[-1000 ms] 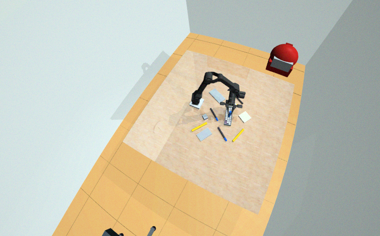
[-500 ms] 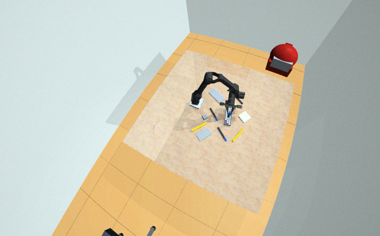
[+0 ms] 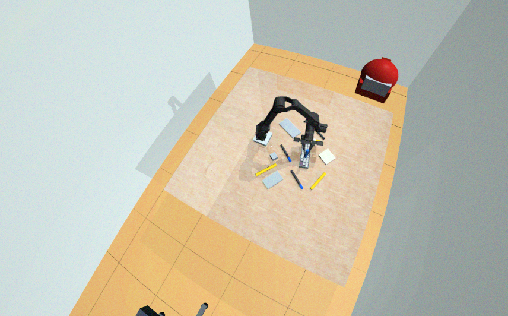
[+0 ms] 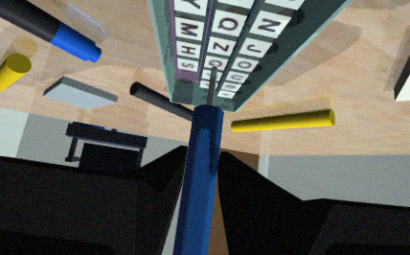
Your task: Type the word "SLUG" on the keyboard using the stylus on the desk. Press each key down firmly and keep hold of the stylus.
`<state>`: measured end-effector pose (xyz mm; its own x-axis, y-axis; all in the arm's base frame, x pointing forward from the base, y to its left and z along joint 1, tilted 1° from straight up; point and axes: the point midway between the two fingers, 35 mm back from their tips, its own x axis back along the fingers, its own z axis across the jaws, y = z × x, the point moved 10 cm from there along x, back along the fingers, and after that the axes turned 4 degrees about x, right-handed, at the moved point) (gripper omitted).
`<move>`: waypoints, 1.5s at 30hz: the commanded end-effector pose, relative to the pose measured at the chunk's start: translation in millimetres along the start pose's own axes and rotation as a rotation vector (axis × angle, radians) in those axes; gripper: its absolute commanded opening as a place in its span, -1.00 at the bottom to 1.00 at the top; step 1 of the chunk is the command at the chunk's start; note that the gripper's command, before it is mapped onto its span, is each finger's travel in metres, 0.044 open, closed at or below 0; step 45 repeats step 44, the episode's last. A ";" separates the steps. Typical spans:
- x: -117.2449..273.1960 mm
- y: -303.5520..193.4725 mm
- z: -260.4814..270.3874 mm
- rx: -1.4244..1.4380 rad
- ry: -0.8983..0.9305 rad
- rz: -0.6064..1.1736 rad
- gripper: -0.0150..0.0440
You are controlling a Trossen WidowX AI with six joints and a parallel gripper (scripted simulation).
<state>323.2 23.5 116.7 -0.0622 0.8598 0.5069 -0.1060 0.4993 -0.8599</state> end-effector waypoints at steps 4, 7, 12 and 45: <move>-1.5 3.1 -0.2 -0.004 0.001 -0.005 -0.22; -2.1 4.1 -0.2 -0.004 0.001 -0.005 -0.22; -3.1 5.9 -0.4 -0.004 0.001 -0.005 -0.22; 15.2 -26.0 1.4 -0.007 -0.003 -0.002 -0.22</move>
